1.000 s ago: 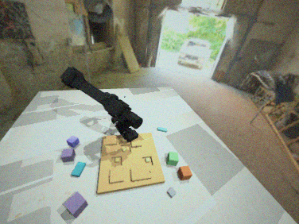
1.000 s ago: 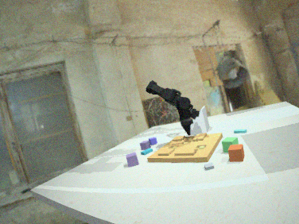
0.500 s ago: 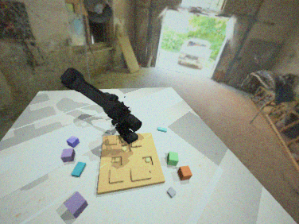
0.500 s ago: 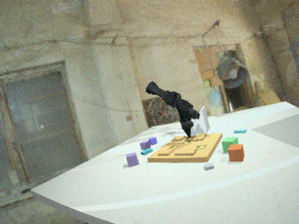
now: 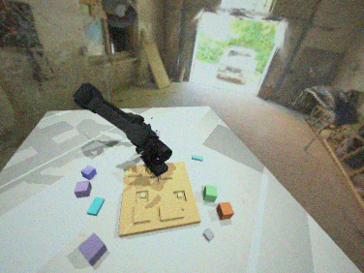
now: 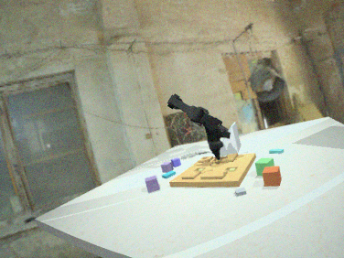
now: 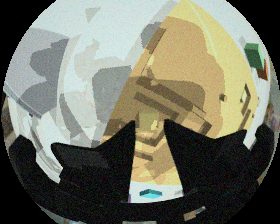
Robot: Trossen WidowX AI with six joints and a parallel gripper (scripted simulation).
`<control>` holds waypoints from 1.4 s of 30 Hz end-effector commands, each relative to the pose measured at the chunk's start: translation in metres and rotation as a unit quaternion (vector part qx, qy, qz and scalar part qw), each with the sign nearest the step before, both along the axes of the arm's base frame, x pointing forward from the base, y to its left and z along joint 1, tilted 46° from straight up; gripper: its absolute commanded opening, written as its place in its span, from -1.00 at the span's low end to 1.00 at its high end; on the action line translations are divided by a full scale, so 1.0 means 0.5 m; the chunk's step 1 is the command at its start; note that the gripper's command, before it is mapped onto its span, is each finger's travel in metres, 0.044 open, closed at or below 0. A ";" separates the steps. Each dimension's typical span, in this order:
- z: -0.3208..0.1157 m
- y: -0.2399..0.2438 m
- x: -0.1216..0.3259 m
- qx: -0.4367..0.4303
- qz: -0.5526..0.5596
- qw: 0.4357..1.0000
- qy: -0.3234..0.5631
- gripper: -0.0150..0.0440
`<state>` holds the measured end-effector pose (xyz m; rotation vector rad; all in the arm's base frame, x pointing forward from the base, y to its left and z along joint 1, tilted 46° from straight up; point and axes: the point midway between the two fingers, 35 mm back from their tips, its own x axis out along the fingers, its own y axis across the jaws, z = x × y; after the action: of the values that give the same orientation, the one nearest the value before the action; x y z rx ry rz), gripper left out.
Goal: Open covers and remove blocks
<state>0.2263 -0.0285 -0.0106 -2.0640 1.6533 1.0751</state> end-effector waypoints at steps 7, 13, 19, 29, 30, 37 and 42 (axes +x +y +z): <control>-0.012 -0.015 0.000 -0.003 0.001 1.000 0.002 0.00; -0.011 -0.012 0.002 0.000 0.000 1.000 -0.001 -0.03; -0.011 -0.012 0.002 0.000 0.000 1.000 -0.001 -0.16; -0.007 -0.007 0.002 0.000 0.000 1.000 -0.001 -0.22; -0.005 -0.005 0.002 0.000 0.000 1.000 -0.001 -0.22; 0.006 0.008 0.002 0.001 0.000 1.000 0.000 -0.22; 0.015 0.017 0.001 0.001 0.001 1.000 0.001 -0.22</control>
<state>0.2269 -0.0231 -0.0061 -2.0719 1.6525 1.0804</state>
